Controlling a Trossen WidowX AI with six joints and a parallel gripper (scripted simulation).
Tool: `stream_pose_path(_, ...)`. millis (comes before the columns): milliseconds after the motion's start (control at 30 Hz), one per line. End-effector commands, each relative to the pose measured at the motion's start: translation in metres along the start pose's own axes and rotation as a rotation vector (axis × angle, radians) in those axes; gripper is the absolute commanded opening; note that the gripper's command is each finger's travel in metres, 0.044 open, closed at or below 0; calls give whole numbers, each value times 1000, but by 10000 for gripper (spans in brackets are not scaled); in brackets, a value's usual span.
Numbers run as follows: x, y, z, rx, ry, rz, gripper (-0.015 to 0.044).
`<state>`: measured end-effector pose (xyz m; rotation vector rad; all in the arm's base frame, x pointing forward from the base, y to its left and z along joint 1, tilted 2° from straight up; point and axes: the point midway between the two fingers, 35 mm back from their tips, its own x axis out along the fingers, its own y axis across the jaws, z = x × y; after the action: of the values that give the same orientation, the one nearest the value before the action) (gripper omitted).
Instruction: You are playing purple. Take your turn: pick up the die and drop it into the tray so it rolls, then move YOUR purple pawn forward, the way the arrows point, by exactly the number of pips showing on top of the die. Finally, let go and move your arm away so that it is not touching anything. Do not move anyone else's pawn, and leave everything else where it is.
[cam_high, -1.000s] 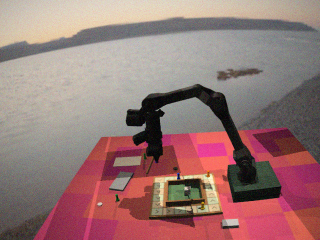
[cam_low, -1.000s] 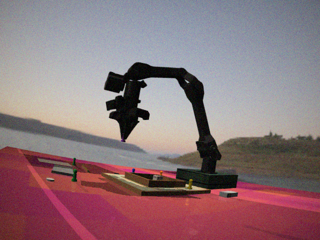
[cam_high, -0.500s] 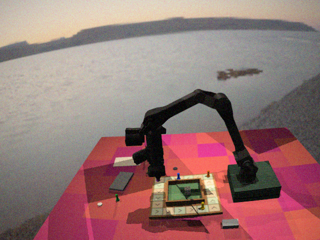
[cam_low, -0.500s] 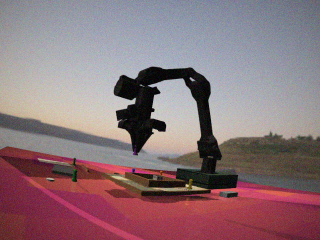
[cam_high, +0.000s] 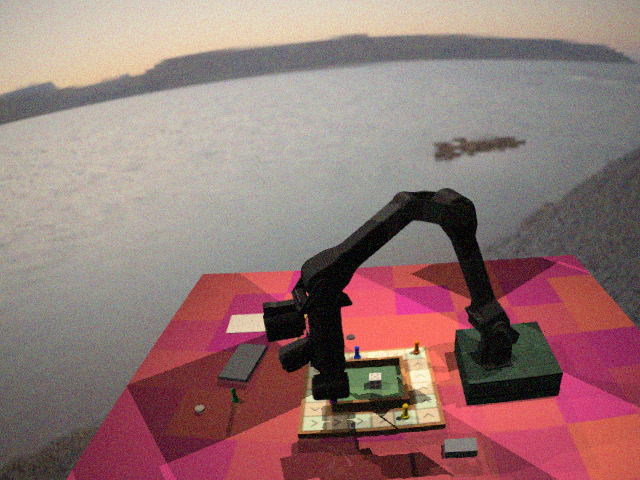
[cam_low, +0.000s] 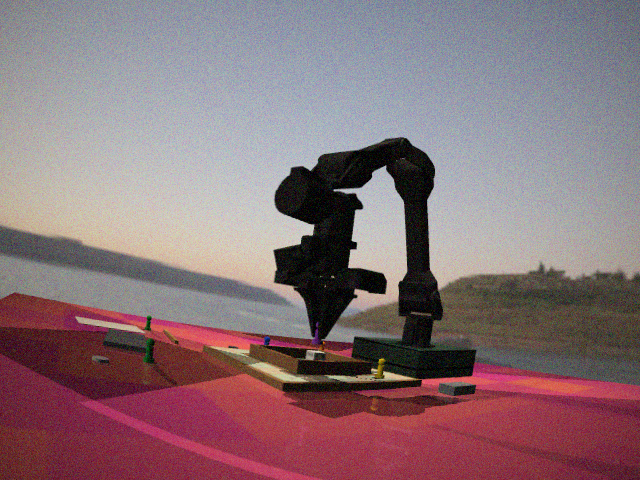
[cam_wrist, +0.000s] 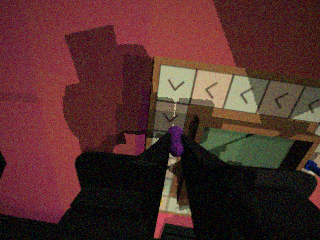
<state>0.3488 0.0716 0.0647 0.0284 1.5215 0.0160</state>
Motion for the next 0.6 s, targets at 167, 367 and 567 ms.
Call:
stream_pose_path(167,22,5,-3,12,-3,-3,0)
stream_pose_path(367,38,4,-3,12,-3,-3,0)
stream_pose_path(567,43,4,-3,12,-3,-3,0)
